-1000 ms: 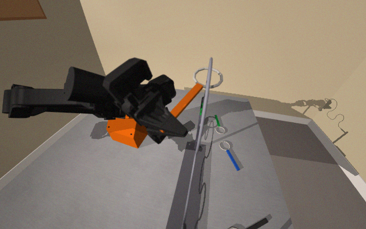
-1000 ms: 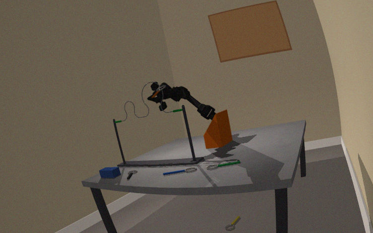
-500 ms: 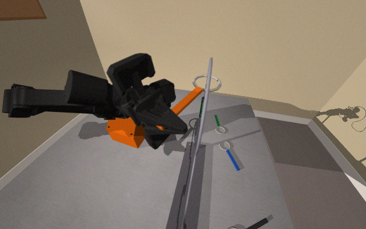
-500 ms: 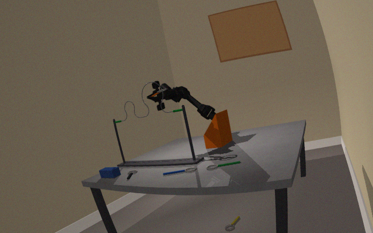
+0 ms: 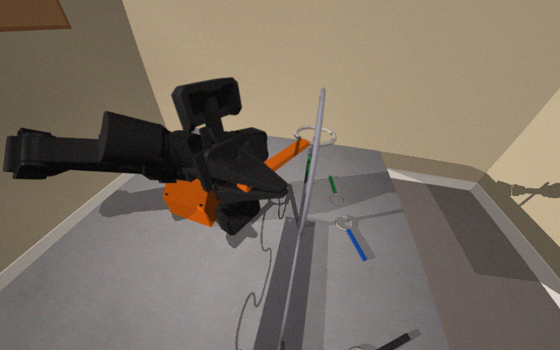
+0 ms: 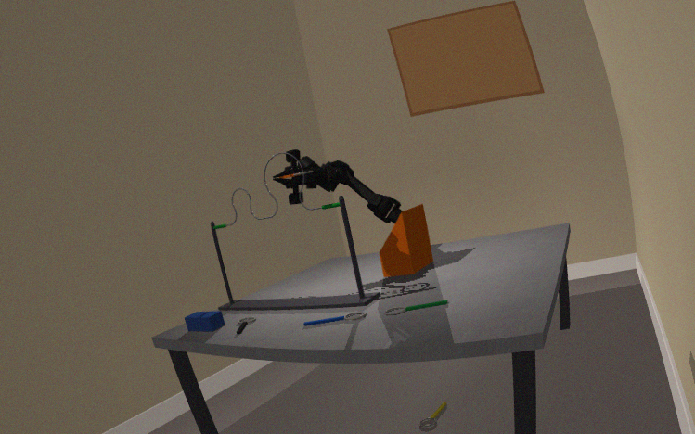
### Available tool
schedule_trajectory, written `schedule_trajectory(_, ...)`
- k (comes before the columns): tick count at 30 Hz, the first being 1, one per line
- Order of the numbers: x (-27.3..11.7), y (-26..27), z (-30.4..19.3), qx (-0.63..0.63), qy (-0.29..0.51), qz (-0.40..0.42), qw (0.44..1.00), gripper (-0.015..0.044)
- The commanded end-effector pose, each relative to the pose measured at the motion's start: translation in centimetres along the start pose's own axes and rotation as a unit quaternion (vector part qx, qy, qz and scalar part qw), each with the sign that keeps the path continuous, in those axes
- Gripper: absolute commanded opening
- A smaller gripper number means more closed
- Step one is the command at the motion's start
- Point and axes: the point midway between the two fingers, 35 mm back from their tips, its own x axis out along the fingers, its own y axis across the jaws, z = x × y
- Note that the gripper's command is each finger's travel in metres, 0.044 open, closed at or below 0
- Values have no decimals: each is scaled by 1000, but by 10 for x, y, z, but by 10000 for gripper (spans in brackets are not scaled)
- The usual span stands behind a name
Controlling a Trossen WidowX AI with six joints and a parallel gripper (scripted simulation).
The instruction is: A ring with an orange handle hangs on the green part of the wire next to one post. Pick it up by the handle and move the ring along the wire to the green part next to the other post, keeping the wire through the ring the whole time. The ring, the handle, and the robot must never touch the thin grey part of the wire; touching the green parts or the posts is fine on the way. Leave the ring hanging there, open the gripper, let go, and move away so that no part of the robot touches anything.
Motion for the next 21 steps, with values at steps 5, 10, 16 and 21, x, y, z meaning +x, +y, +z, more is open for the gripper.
schedule_trajectory(5,0,-5,1,-43,-6,-21,999,-150)
schedule_trajectory(10,1,-7,1,-72,-9,-33,997,-150)
schedule_trajectory(16,1,-11,1,-110,-14,-50,993,-150)
schedule_trajectory(21,1,-13,2,-138,-17,-62,988,-150)
